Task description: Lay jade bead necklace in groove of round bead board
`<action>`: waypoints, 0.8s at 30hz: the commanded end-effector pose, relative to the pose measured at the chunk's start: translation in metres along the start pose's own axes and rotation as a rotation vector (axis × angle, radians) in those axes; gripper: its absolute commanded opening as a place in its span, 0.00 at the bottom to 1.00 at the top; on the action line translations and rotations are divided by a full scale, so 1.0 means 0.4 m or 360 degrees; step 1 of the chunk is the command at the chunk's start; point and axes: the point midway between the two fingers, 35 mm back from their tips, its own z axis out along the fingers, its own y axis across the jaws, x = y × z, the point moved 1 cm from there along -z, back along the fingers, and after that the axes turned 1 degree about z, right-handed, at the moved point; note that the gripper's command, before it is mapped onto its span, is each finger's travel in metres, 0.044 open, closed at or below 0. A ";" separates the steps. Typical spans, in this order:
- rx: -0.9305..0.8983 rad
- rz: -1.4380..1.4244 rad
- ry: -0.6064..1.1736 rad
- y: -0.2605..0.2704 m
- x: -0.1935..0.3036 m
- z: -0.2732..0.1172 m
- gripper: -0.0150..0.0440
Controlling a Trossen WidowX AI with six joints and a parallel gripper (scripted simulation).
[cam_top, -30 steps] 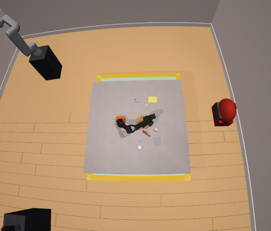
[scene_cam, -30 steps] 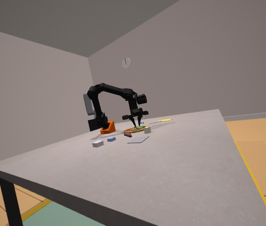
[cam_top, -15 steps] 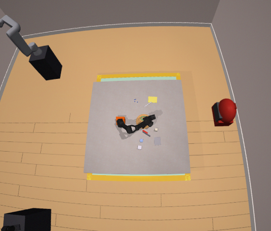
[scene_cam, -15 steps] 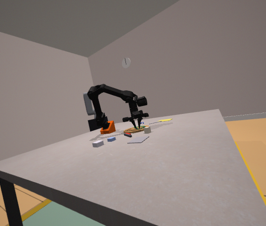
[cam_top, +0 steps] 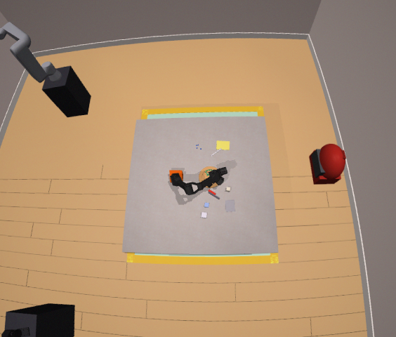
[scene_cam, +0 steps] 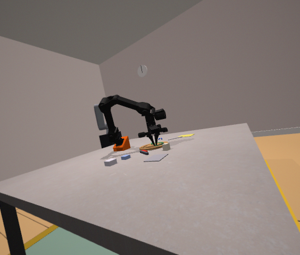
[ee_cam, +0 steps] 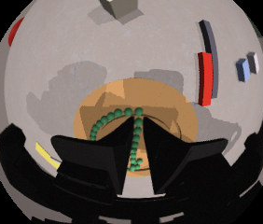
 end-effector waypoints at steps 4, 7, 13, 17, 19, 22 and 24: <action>0.0000 0.0000 0.0000 0.000 0.000 -0.001 0.25; 0.0000 0.0000 0.0000 0.000 0.000 -0.001 0.25; 0.0000 0.0000 0.0000 0.000 0.000 -0.001 0.25; 0.0004 -0.0011 -0.0002 -0.001 0.003 -0.010 0.25; 0.0006 -0.0016 -0.0004 -0.002 0.005 -0.015 0.25; 0.0006 -0.0016 -0.0004 -0.002 0.005 -0.015 0.25; 0.0006 -0.0016 -0.0004 -0.003 0.004 -0.015 0.25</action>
